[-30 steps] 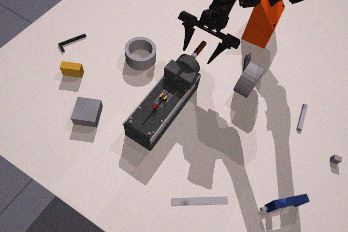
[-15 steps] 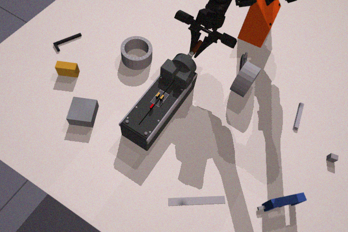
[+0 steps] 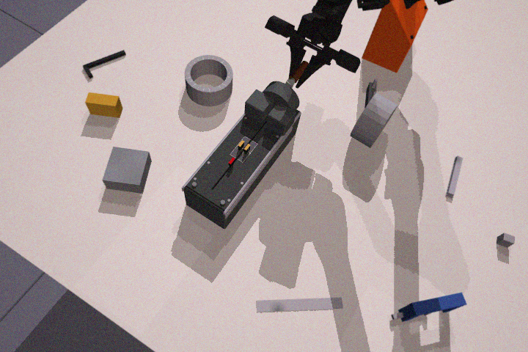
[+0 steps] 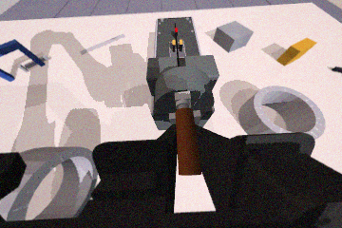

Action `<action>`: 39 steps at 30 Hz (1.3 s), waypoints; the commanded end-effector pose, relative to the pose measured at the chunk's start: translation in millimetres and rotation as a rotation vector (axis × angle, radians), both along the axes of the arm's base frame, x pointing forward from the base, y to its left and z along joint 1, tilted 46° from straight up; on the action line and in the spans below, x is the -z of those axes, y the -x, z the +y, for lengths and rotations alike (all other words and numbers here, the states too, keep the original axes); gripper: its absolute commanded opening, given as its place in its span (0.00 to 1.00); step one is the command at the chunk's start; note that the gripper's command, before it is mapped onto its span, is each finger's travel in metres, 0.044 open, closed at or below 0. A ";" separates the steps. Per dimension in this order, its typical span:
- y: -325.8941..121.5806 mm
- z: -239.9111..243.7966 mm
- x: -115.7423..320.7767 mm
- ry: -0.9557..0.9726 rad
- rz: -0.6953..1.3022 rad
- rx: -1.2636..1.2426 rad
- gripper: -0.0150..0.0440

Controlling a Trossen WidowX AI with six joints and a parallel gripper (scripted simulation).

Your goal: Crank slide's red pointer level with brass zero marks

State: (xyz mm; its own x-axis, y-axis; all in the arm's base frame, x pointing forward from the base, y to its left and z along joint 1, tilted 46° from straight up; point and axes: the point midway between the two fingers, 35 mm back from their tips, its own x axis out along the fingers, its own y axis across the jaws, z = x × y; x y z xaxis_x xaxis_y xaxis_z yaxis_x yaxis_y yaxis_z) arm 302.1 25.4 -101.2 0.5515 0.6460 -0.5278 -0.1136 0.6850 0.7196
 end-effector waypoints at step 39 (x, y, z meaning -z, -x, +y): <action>0.6 -9.4 38.1 0.010 0.001 0.011 0.25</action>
State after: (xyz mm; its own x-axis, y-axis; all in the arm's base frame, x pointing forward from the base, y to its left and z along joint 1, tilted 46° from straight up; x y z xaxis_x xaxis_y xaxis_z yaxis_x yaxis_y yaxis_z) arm 302.2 14.6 -130.9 0.5619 0.6399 -0.5242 -0.1175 0.6890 0.7151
